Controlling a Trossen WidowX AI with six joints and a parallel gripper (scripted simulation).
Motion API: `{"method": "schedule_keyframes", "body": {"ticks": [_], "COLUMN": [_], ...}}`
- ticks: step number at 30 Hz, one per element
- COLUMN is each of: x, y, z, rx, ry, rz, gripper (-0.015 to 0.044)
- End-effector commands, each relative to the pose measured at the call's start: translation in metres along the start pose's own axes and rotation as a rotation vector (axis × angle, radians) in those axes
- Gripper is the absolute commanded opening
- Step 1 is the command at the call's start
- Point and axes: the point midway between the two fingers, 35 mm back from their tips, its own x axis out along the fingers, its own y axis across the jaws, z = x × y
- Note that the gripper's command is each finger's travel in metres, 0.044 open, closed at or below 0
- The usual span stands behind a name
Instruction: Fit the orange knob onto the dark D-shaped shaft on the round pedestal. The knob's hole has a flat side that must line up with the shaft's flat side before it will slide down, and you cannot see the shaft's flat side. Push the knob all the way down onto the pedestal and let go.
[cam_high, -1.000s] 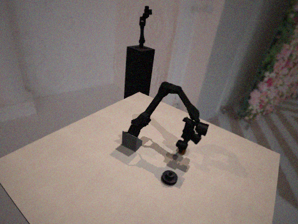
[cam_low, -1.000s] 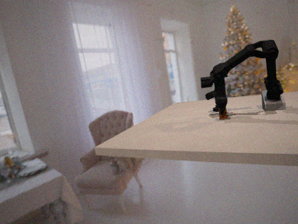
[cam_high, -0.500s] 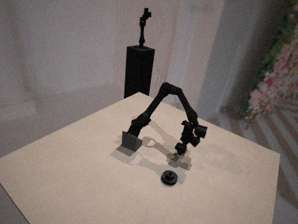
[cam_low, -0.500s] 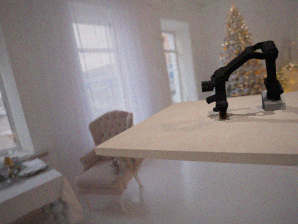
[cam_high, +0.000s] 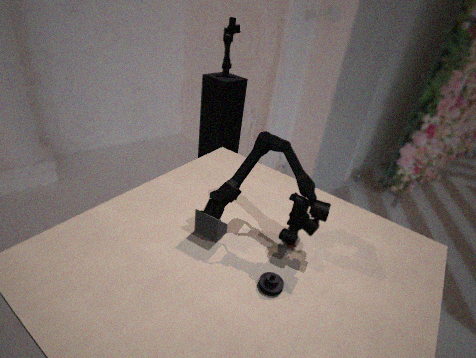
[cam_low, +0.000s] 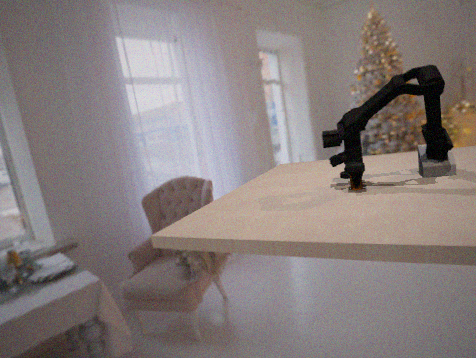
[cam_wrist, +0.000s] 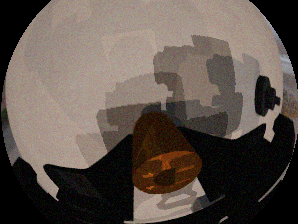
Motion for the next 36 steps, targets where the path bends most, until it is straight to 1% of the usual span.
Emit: {"method": "schedule_keyframes", "body": {"ticks": [1,4,6,7,16,26,31,36], "x": [0.000,-0.003,-0.014,-0.020,-0.074,-0.135,-0.139,-0.137], "y": [0.000,-0.001,-0.002,-0.003,-0.009,-0.010,-0.011,-0.023], "z": [0.000,0.001,0.003,0.004,0.008,0.000,-0.001,0.004], "rx": [0.006,0.006,0.006,0.006,0.007,0.008,0.008,0.008], "ry": [0.001,0.001,0.000,0.000,0.000,0.003,0.003,0.002], "rz": [0.002,0.000,-0.004,-0.006,-0.016,-0.006,-0.005,-0.007], "gripper": [0.0138,0.0059,0.0006,0.0000,0.0000,0.0000,0.0000,0.0000]}}
